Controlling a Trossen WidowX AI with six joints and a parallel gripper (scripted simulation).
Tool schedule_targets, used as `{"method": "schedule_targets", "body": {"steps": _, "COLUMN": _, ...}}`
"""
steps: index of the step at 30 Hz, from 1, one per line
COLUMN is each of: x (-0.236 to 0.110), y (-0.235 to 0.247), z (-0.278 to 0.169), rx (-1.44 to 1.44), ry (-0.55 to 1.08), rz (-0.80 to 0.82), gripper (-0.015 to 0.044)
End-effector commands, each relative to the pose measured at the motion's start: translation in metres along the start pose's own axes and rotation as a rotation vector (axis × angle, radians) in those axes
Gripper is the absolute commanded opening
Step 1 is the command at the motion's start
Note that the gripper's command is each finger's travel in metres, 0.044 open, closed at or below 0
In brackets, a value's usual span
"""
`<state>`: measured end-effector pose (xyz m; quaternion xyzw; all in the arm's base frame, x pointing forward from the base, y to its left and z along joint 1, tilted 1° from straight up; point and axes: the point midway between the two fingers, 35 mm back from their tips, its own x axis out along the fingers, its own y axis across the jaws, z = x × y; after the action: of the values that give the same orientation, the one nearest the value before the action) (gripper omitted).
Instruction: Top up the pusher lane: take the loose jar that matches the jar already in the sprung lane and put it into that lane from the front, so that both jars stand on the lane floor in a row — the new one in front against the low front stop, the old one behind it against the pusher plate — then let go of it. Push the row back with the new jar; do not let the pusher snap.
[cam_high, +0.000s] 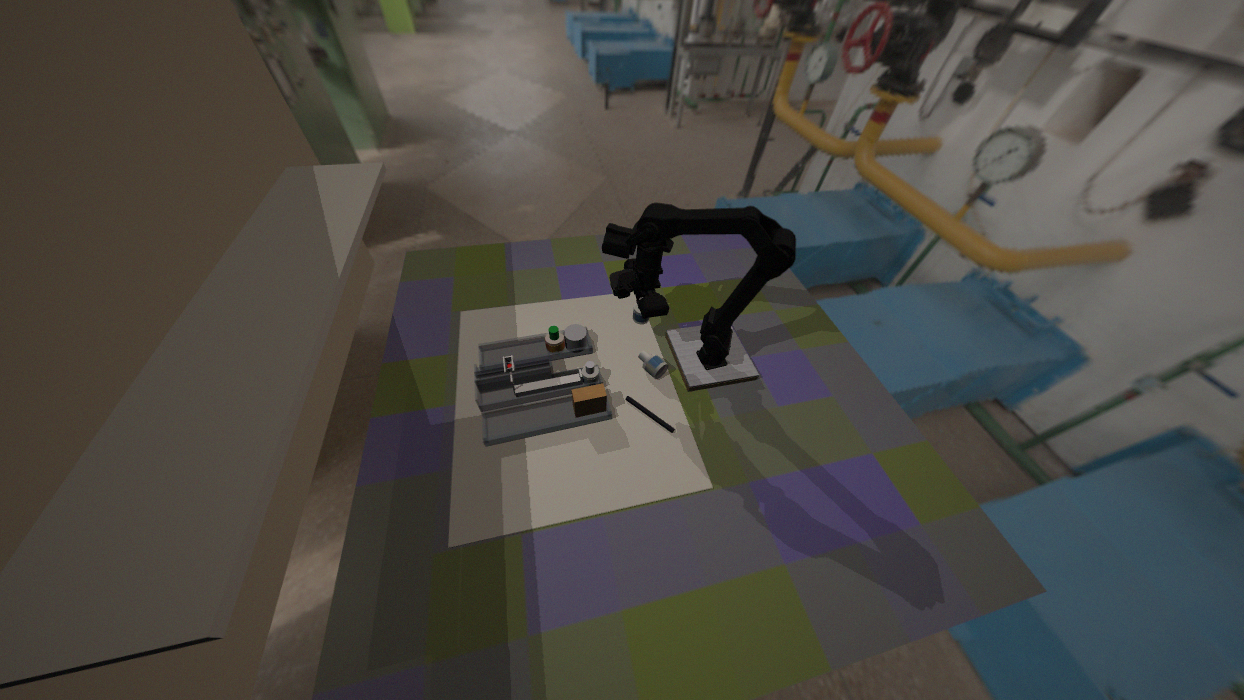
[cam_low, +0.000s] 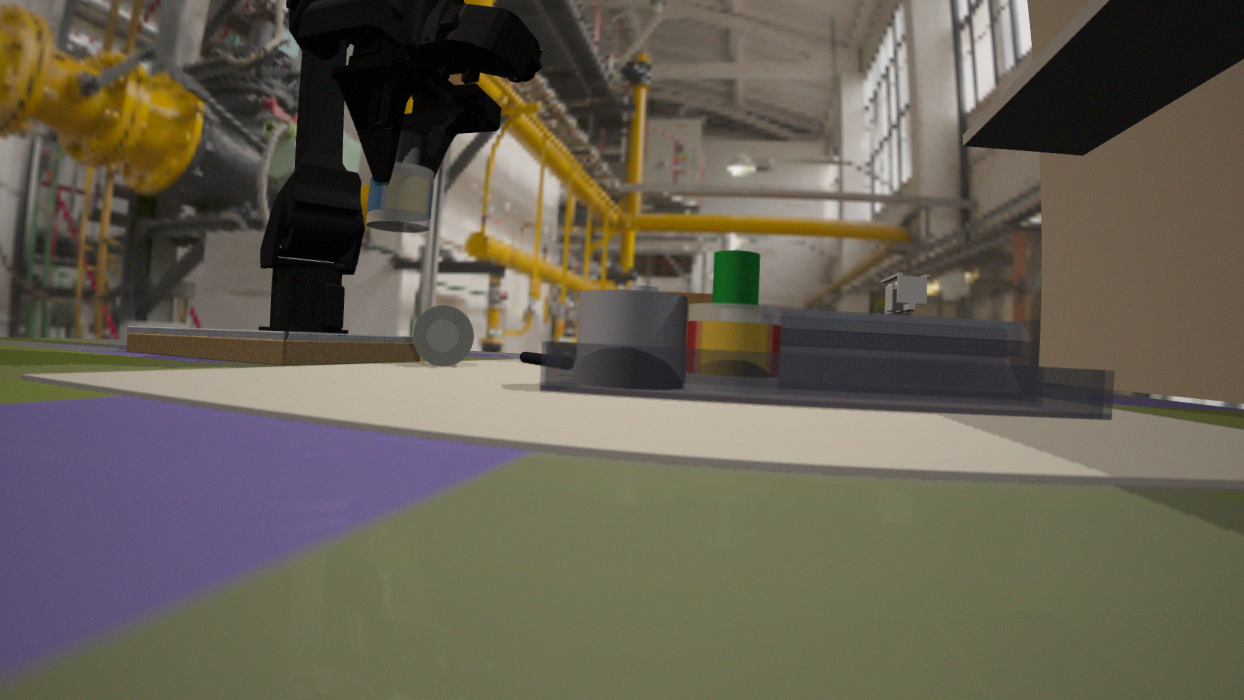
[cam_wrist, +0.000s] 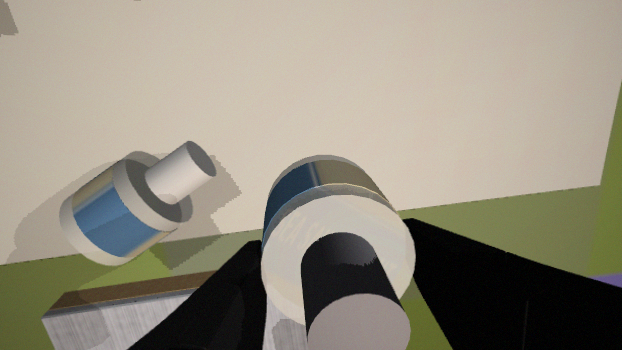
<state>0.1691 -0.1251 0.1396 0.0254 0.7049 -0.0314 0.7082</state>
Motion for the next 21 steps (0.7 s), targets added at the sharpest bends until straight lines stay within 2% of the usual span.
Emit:
{"method": "schedule_targets", "body": {"steps": 1, "x": 0.003, "y": 0.006, "z": 0.015, "rx": -0.002, "ry": -0.005, "rz": -0.003, "gripper": 0.0000}}
{"method": "schedule_targets", "body": {"steps": 21, "x": 0.031, "y": 0.072, "z": 0.088, "rx": -0.030, "ry": -0.012, "rz": 0.003, "gripper": 0.0000}}
